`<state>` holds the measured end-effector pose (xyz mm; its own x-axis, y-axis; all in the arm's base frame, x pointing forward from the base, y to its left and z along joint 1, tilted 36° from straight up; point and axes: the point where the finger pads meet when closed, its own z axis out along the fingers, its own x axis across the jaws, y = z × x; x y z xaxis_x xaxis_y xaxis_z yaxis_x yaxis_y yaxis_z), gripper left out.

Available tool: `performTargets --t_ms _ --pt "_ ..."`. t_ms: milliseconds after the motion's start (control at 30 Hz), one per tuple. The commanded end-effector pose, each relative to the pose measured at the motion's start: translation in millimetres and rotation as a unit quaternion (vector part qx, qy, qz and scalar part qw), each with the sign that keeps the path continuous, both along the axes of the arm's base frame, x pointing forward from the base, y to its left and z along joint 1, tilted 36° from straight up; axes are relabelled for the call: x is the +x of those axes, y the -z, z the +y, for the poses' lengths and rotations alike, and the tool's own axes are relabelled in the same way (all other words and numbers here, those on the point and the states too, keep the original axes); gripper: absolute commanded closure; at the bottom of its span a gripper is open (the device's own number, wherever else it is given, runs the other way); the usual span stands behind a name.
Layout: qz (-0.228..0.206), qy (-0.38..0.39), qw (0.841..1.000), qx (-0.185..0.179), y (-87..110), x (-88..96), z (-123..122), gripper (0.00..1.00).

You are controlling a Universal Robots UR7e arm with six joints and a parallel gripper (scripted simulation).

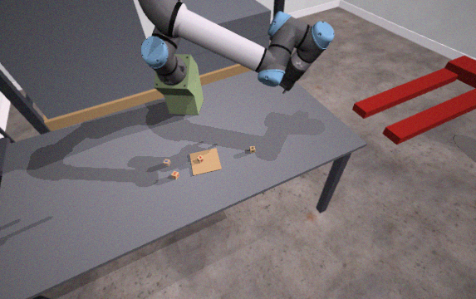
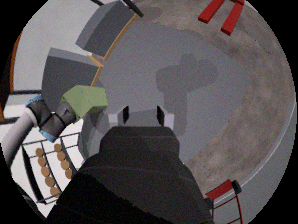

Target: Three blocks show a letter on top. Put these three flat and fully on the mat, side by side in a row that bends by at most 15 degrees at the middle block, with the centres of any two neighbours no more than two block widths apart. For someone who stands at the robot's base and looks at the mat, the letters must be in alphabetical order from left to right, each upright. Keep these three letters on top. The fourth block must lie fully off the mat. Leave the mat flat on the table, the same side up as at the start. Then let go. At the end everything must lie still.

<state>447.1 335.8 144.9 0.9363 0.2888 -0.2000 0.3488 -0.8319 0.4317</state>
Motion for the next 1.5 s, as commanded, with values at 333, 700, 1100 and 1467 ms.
performTargets --t_ms 333,700,1100,1467 --pt "-0.001 0.0 1.0 0.0 -0.6 -0.1 0 0.0" --pt "0.001 0.0 1.0 0.002 2.0 1.0 -2 0.0" --pt "-0.003 -0.018 0.999 0.037 29.3 23.9 -27 0.0" --pt "-0.034 -0.075 0.991 0.103 86.7 64.3 -102 0.0"
